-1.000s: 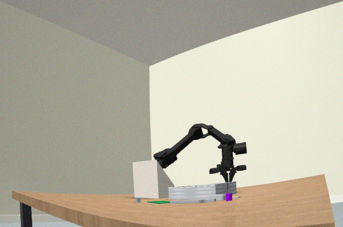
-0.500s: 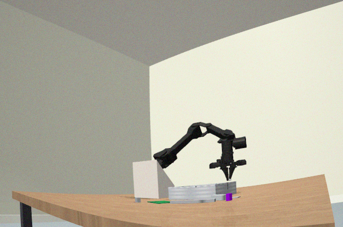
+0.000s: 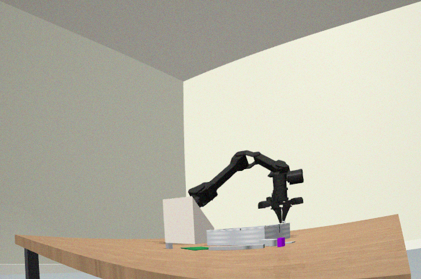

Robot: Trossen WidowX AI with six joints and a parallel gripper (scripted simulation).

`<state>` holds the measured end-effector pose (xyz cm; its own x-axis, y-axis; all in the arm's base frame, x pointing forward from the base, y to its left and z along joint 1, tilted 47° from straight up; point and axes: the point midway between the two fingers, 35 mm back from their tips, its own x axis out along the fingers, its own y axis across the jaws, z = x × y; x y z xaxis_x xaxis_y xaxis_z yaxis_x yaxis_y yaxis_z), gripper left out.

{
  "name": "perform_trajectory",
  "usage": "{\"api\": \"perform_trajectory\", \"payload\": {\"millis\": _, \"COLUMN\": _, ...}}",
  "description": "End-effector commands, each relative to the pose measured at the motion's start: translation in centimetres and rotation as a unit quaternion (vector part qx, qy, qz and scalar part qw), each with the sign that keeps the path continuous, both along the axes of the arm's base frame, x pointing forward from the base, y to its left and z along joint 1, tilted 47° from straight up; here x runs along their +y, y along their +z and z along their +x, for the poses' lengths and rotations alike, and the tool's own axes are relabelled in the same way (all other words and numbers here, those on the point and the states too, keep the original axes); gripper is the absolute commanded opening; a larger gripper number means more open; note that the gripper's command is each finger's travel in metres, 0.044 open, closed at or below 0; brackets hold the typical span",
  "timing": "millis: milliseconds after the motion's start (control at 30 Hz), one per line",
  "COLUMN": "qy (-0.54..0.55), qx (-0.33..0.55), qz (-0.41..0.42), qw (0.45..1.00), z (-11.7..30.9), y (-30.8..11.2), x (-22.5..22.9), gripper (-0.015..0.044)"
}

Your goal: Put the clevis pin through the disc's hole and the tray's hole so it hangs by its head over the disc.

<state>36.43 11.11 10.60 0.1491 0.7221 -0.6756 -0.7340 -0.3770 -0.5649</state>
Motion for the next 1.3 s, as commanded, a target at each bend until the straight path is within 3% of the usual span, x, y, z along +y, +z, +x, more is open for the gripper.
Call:
{"api": "perform_trajectory", "payload": {"millis": 0, "qy": 0.006, "qx": -0.004, "qz": -0.001, "qw": 1.000, "z": 0.0, "y": -0.7, "x": 0.5, "gripper": 0.0000}}
{"api": "perform_trajectory", "payload": {"millis": 1267, "qy": 0.008, "qx": -0.006, "qz": 0.000, "qw": 1.000, "z": 1.1, "y": -4.1, "x": 4.4, "gripper": 0.0000}}
